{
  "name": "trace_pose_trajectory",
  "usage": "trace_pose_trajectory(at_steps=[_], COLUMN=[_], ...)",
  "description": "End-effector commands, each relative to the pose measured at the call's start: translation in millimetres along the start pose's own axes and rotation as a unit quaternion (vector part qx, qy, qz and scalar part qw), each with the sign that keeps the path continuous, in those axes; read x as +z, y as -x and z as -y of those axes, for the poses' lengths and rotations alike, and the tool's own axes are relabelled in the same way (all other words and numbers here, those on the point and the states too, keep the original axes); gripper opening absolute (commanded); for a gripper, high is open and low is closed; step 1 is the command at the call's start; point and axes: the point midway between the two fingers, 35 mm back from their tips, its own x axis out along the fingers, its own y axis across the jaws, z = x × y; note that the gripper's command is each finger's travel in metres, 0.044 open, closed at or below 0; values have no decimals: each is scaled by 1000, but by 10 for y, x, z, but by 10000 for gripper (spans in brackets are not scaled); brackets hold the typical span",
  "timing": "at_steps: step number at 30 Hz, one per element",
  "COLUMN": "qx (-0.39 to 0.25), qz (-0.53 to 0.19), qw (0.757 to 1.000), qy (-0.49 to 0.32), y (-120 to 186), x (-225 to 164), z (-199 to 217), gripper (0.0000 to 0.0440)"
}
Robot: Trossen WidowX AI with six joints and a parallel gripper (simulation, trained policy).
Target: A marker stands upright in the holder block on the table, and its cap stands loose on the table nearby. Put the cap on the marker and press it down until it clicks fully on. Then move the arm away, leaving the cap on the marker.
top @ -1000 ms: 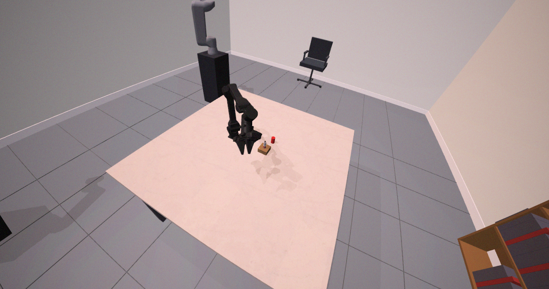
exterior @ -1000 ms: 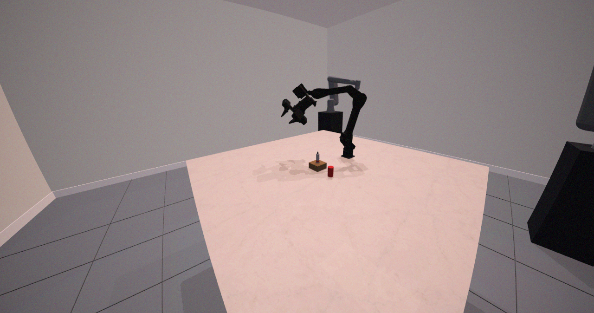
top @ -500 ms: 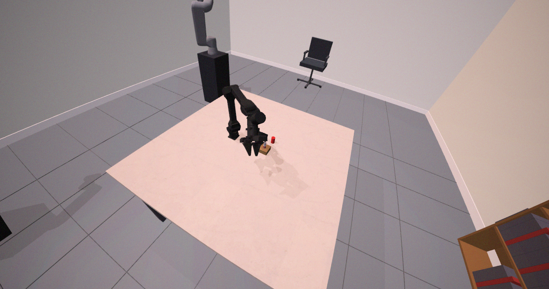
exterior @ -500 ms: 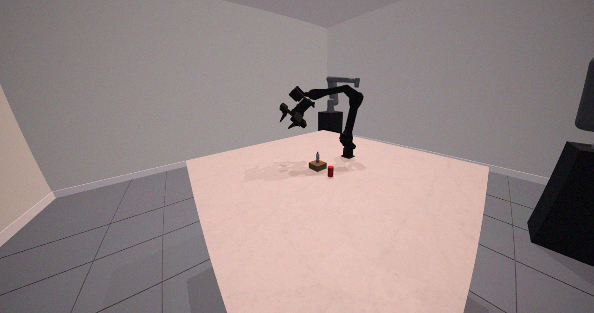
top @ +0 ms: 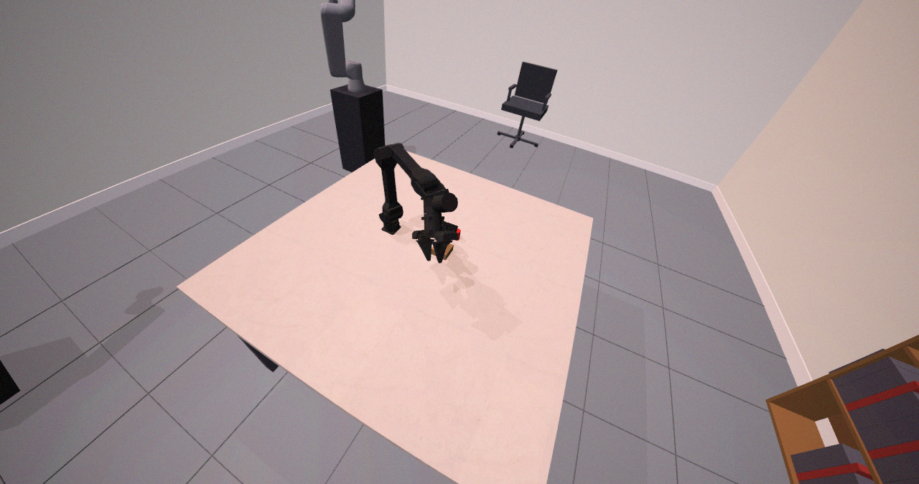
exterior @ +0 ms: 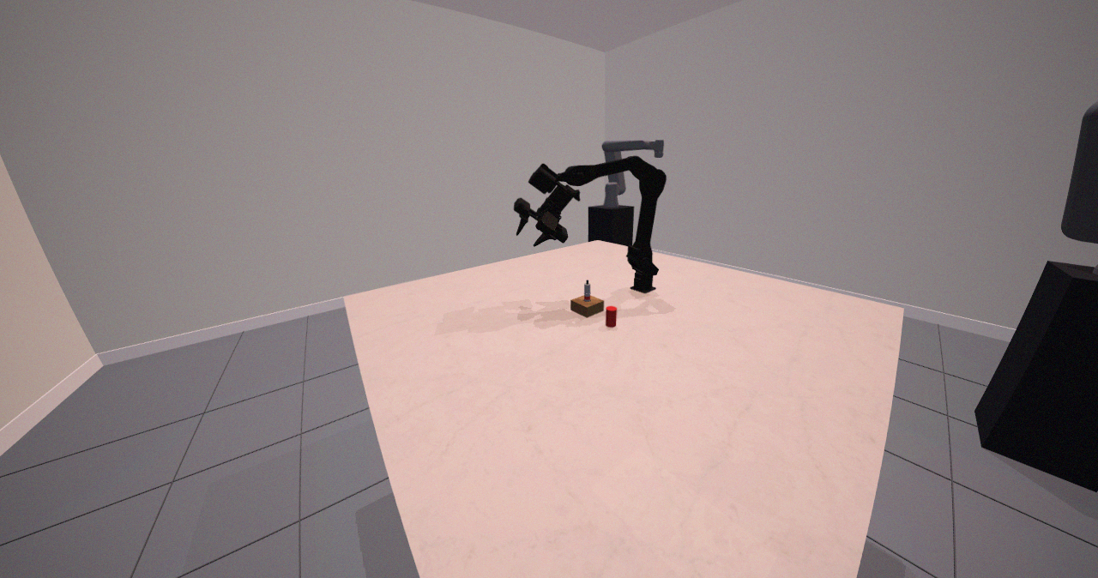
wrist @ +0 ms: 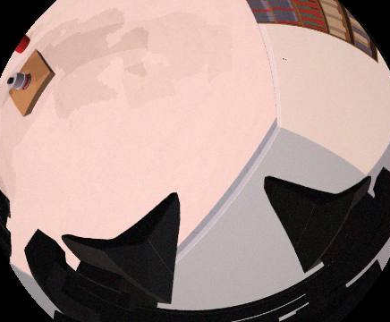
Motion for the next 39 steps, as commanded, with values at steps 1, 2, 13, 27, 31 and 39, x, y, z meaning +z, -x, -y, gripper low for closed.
trace_pose_trajectory(at_steps=[1, 2, 13, 27, 31, 39], qx=[6, 9, 41, 86, 99, 125], qz=[8, 11, 37, 67, 74, 89], qw=[1000, 1000, 998, 994, 992, 988], qy=[-4, -5, -13, -20, -22, -24], y=[0, -2, -15, 12, 27, 70], x=[78, 106, 418, 800, 907, 1117], z=[6, 2, -64, -186, -227, -316], gripper=[312, 312, 314, 317, 318, 320])
